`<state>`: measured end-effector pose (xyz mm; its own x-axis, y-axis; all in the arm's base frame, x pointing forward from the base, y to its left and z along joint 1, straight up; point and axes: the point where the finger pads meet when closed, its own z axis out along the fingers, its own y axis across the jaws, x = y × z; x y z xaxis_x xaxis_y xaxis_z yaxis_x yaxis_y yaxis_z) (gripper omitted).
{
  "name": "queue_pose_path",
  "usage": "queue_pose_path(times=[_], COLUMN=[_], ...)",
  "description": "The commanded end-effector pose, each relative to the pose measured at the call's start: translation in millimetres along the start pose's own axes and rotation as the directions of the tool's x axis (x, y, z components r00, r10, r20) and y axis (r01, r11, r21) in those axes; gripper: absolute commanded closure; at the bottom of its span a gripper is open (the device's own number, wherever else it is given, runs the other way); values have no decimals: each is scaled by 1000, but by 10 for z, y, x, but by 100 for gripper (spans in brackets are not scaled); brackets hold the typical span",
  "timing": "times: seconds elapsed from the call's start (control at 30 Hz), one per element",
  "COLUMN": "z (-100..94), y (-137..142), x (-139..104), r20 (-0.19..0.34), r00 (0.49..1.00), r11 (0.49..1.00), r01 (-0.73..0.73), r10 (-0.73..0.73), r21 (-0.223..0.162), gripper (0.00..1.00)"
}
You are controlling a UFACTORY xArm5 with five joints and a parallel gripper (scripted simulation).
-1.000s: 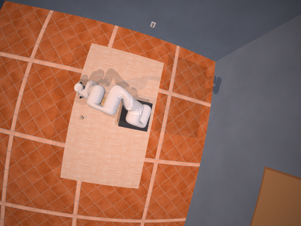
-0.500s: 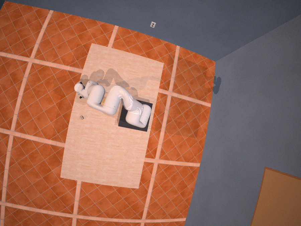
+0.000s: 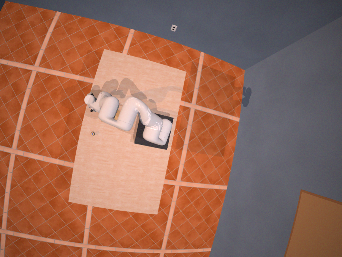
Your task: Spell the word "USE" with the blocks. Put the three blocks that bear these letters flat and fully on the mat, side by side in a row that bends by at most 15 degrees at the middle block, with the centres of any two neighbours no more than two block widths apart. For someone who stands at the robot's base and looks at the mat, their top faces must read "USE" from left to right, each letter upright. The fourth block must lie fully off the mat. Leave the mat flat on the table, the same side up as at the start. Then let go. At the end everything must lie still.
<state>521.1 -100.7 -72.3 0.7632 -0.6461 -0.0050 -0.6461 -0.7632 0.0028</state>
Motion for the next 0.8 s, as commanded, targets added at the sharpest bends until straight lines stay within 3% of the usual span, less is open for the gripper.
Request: queue_pose_path(times=[0.0,0.2,0.23,0.77], z=[-16,-16,-16,-16], y=[-8,-8,-8,-8], x=[14,14,14,14], r20=[-4,-4,-4,-4], r00=[1000,1000,1000,1000], r11=[1000,1000,1000,1000], r01=[0,0,0,0], r10=[0,0,0,0], r21=[2,2,2,2], gripper=[37,37,58,58])
